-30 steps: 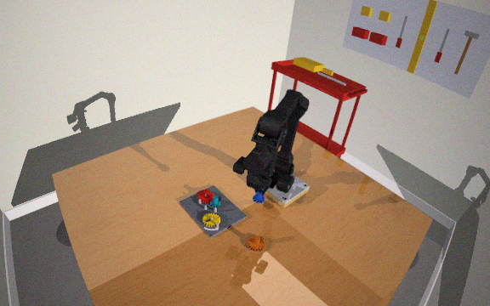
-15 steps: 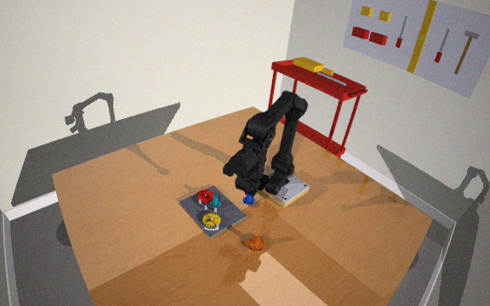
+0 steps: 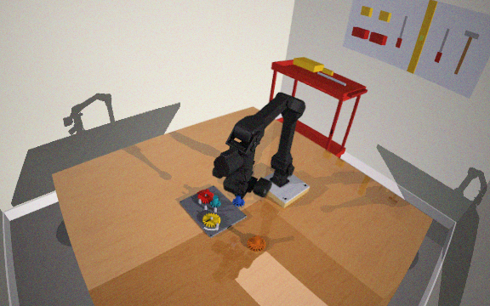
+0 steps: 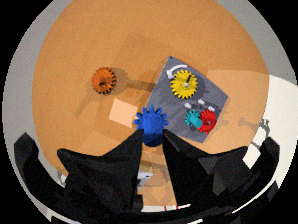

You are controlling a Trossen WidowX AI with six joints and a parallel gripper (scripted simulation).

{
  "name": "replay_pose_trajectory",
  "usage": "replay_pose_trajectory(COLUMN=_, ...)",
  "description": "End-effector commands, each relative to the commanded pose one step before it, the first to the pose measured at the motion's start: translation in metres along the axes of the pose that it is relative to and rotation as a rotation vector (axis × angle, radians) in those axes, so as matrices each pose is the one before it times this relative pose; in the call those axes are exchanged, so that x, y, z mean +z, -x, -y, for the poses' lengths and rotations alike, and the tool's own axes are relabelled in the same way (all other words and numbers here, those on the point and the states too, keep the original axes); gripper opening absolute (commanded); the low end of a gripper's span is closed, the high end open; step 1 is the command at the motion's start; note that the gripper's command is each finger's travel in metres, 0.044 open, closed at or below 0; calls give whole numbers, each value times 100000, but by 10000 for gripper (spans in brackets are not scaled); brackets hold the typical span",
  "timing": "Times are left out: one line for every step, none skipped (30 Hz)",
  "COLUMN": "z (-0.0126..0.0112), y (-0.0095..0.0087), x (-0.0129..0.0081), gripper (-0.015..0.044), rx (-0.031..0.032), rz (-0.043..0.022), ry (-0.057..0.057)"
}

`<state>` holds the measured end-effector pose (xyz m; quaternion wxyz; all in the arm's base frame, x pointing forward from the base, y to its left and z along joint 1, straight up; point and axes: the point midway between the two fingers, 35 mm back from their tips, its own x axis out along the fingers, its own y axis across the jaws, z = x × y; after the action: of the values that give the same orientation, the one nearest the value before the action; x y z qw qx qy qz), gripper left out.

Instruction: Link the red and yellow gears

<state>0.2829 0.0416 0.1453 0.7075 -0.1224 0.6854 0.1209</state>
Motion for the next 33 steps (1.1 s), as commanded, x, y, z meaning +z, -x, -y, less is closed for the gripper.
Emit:
replay_pose_trajectory(z=819, y=-684, x=154, gripper=0, rx=392, rz=-573, ry=445)
replay_pose_trajectory(z=229, y=-123, x=35, gripper=0, rx=-19, rz=2, ry=0)
replay_pose_trajectory(z=230, y=-123, x=32, gripper=0, rx=-19, rz=2, ry=0)
replay_pose_trajectory(z=231, y=-123, x=30, gripper=0, rx=-19, rz=2, ry=0)
replay_pose_trajectory(z=231, y=-124, x=27, gripper=0, rx=-19, rz=1, ry=0)
replay_pose_trajectory(z=232, y=-124, x=25, gripper=0, rx=-19, rz=1, ry=0)
replay_pose_trajectory(z=233, y=-124, x=22, gripper=0, rx=-19, rz=1, ry=0)
replay_pose_trajectory(z=233, y=-125, x=20, gripper=0, rx=-19, rz=1, ry=0)
replay_pose_trajectory(z=234, y=-125, x=17, gripper=0, rx=-19, rz=1, ry=0)
replay_pose_trajectory(z=235, y=-125, x=15, gripper=0, rx=-19, rz=0, ry=0)
replay_pose_trajectory(z=235, y=-125, x=12, gripper=0, rx=-19, rz=0, ry=0)
replay_pose_trajectory(z=236, y=-126, x=10, gripper=0, rx=-19, rz=0, ry=0)
replay_pose_trajectory(z=236, y=-126, x=8, gripper=0, rx=-19, rz=0, ry=0)
replay_pose_trajectory(z=231, y=-125, x=-24, gripper=0, rx=-49, rz=-113, ry=-46)
replay_pose_trajectory(z=231, y=-125, x=-27, gripper=0, rx=-47, rz=-114, ry=-46)
replay_pose_trajectory(z=231, y=-125, x=-29, gripper=0, rx=-45, rz=-115, ry=-46)
replay_pose_trajectory(z=231, y=-126, x=-31, gripper=0, rx=-44, rz=-115, ry=-46)
replay_pose_trajectory(z=230, y=-126, x=-32, gripper=0, rx=-41, rz=-110, ry=-44)
replay_pose_trajectory(z=226, y=-123, x=-21, gripper=0, rx=-28, rz=-62, ry=-24)
replay_pose_trajectory(z=225, y=-122, x=-22, gripper=0, rx=-26, rz=-56, ry=-21)
replay_pose_trajectory(z=225, y=-123, x=-24, gripper=0, rx=-25, rz=-56, ry=-21)
replay_pose_trajectory(z=224, y=-121, x=-1, gripper=0, rx=-4, rz=41, ry=18)
replay_pose_trajectory(z=229, y=-123, x=-3, gripper=0, rx=-5, rz=42, ry=18)
replay_pose_trajectory(z=229, y=-124, x=-6, gripper=0, rx=-5, rz=42, ry=18)
replay_pose_trajectory(z=230, y=-124, x=-8, gripper=0, rx=-6, rz=42, ry=18)
replay_pose_trajectory(z=230, y=-124, x=-10, gripper=0, rx=-6, rz=42, ry=18)
replay_pose_trajectory(z=230, y=-124, x=-13, gripper=0, rx=-7, rz=42, ry=18)
replay_pose_trajectory(z=230, y=-124, x=-15, gripper=0, rx=-8, rz=42, ry=18)
replay_pose_trajectory(z=231, y=-125, x=-18, gripper=0, rx=-8, rz=42, ry=18)
replay_pose_trajectory(z=230, y=-124, x=-20, gripper=0, rx=-9, rz=41, ry=18)
replay_pose_trajectory(z=231, y=-125, x=-23, gripper=0, rx=-10, rz=42, ry=18)
replay_pose_trajectory(z=231, y=-125, x=-25, gripper=0, rx=-10, rz=41, ry=18)
replay_pose_trajectory(z=231, y=-126, x=-28, gripper=0, rx=-11, rz=41, ry=18)
